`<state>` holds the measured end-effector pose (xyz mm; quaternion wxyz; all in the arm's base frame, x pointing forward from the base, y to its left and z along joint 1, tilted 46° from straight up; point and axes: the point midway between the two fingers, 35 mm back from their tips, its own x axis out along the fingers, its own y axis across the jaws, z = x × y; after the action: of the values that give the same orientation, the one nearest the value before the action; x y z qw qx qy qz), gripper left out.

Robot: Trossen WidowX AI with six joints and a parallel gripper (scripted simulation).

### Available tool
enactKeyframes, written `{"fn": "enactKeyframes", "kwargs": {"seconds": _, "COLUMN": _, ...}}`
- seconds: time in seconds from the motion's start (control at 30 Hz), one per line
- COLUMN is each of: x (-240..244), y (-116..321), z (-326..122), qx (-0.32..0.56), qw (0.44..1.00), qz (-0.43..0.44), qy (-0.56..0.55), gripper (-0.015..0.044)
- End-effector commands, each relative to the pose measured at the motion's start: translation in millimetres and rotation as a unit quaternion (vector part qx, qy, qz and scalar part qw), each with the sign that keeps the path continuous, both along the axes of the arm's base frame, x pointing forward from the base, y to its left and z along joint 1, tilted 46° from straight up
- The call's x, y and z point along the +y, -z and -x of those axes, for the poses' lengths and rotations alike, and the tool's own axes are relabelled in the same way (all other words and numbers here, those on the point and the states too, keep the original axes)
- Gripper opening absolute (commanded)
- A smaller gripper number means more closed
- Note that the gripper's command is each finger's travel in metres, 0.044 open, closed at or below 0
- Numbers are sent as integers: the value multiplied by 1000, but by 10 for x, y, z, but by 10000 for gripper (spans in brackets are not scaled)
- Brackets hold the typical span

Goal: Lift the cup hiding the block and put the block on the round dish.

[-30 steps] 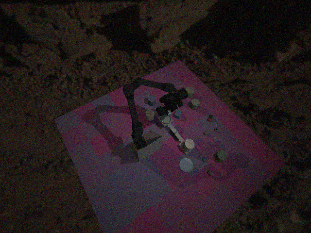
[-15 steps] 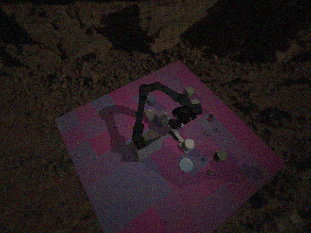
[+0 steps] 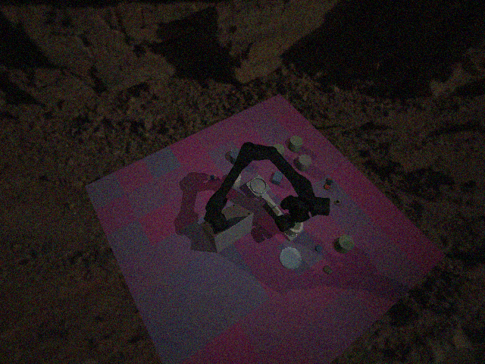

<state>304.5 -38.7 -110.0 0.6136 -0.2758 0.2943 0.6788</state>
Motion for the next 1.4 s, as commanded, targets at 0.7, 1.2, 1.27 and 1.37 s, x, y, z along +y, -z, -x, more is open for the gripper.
{"fn": "enactKeyframes", "kwargs": {"seconds": 0.7, "x": -309, "y": 1212, "z": 613, "qx": -4, "qw": 1000, "qz": -15, "qy": -18, "gripper": 0}}
{"fn": "enactKeyframes", "kwargs": {"seconds": 1.2, "x": -88, "y": 1430, "z": 653, "qx": -4, "qw": 1000, "qz": -16, "qy": -18, "gripper": 0}}
{"fn": "enactKeyframes", "kwargs": {"seconds": 1.27, "x": -65, "y": 1453, "z": 657, "qx": -4, "qw": 1000, "qz": -16, "qy": -18, "gripper": 0}}
{"fn": "enactKeyframes", "kwargs": {"seconds": 1.37, "x": -30, "y": 1487, "z": 663, "qx": -4, "qw": 1000, "qz": -16, "qy": -18, "gripper": 0}}
